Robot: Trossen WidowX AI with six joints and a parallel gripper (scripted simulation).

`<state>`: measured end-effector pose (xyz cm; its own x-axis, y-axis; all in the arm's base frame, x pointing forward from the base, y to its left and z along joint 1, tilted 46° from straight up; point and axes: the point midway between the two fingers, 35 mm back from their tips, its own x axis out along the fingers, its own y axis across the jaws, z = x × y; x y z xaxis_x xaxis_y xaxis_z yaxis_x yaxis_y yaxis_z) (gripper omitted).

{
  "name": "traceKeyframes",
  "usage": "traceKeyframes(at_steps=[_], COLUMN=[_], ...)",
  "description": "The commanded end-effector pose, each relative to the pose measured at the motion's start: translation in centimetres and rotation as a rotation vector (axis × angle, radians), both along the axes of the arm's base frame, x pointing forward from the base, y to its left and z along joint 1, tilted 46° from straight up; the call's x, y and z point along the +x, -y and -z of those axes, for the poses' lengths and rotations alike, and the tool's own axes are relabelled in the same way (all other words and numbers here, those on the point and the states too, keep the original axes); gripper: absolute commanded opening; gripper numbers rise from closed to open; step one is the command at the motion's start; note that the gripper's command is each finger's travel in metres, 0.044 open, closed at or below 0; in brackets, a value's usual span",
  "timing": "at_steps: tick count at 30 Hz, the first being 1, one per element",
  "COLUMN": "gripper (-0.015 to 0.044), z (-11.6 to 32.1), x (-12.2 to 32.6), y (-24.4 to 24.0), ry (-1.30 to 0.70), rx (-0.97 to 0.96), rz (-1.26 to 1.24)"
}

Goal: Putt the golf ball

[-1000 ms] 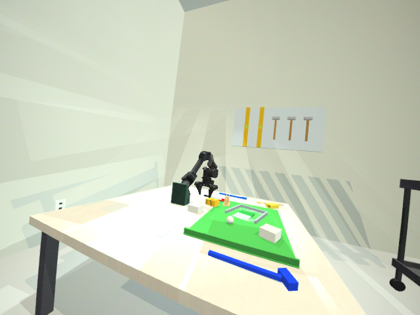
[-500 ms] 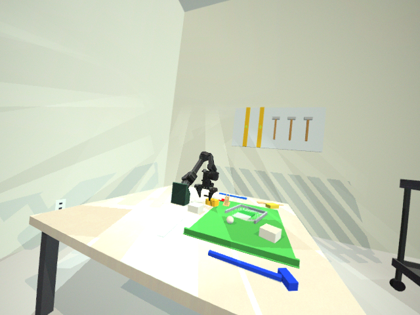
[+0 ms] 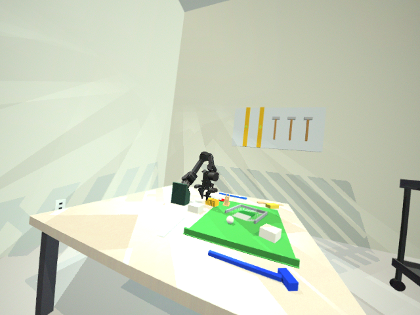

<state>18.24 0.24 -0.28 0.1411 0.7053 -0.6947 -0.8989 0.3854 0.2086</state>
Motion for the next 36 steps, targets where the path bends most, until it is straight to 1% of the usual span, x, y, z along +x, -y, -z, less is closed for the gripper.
traceKeyframes(at_steps=[1, 3, 9, 15, 29, 32, 36], gripper=[0.0099, 0.0046, 0.0, 0.0, 0.0, 0.0, 0.0], z=[0.0, 0.0, -0.1, -1.4, -6.9, -6.2, -6.0], x=[0.0, 0.0, 0.0, 0.1, -1.3, -1.0, -0.7], y=[0.0, 0.0, 0.1, 1.8, 7.0, 6.8, 8.2], ry=[0.0, 0.0, 0.0, -0.002, -0.003, -0.011, -0.017], rx=[0.0, 0.0, -0.001, -0.008, -0.003, -0.002, -0.016], rz=[-0.001, -0.001, -0.001, 0.002, 0.0, 0.015, 0.096])
